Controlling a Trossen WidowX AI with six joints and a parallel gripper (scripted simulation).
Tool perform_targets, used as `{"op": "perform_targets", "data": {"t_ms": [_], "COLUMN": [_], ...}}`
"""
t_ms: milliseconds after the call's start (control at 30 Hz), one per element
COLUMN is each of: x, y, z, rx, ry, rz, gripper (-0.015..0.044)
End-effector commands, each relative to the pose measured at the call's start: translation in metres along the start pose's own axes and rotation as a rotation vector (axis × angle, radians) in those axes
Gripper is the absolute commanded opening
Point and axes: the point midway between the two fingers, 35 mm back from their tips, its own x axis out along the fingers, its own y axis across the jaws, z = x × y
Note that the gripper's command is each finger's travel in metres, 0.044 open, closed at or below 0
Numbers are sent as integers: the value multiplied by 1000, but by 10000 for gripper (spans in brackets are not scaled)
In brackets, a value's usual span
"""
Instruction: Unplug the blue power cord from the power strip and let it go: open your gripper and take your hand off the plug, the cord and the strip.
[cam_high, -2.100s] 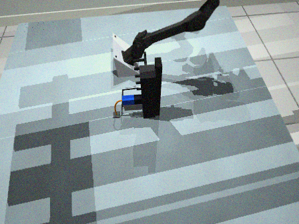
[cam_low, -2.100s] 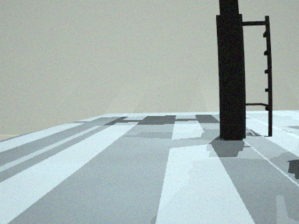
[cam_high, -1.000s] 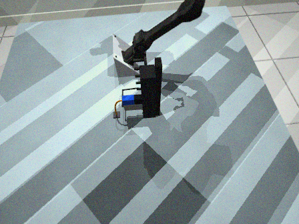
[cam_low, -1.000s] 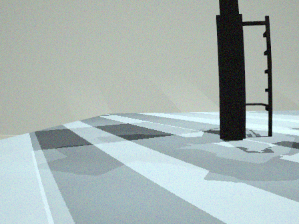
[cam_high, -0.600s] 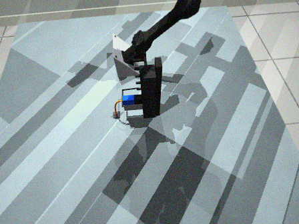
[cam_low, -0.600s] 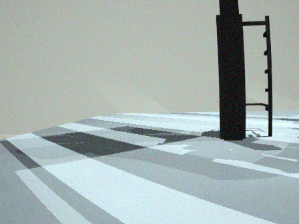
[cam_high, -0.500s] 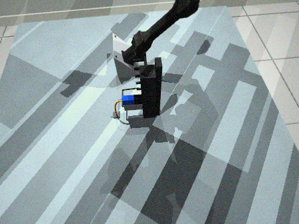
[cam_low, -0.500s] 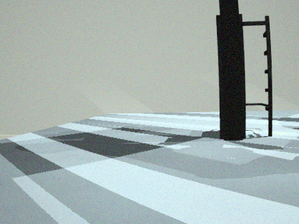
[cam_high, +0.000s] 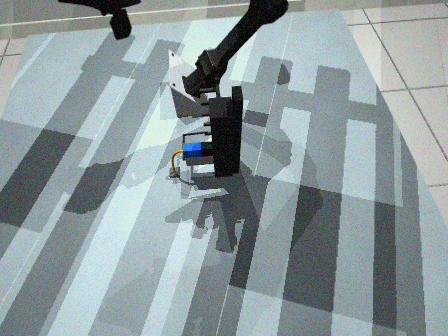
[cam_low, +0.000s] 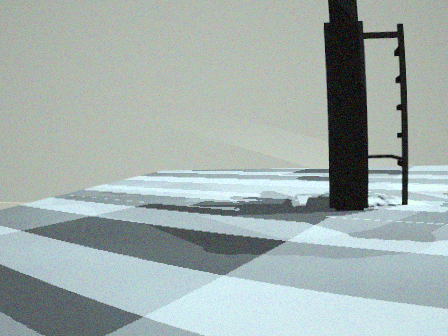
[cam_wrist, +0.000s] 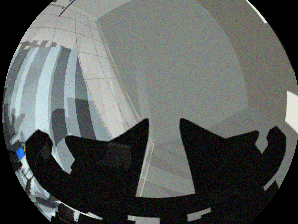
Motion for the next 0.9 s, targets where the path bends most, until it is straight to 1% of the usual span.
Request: {"op": "perform_targets", "data": {"t_ms": [0,133,233,333,433,567,667,700,733,867], "x": [17,22,18,8,-8,-36,-63,-67,-69,-69], "y": [63,130,178,226,269,320,354,359,361,361], "z": [3,1,-4,-11,-19,-33,-43,-45,-46,-46], "rx": [146,318,449,582,712,883,1014,1035,1042,1042], "ry": [41,151,279,452,662,1002,1319,1375,1394,1394], "rz": [218,435,580,709,800,848,806,791,785,785], "gripper": [160,160,160,160,160,160,160,160,160,160]}}
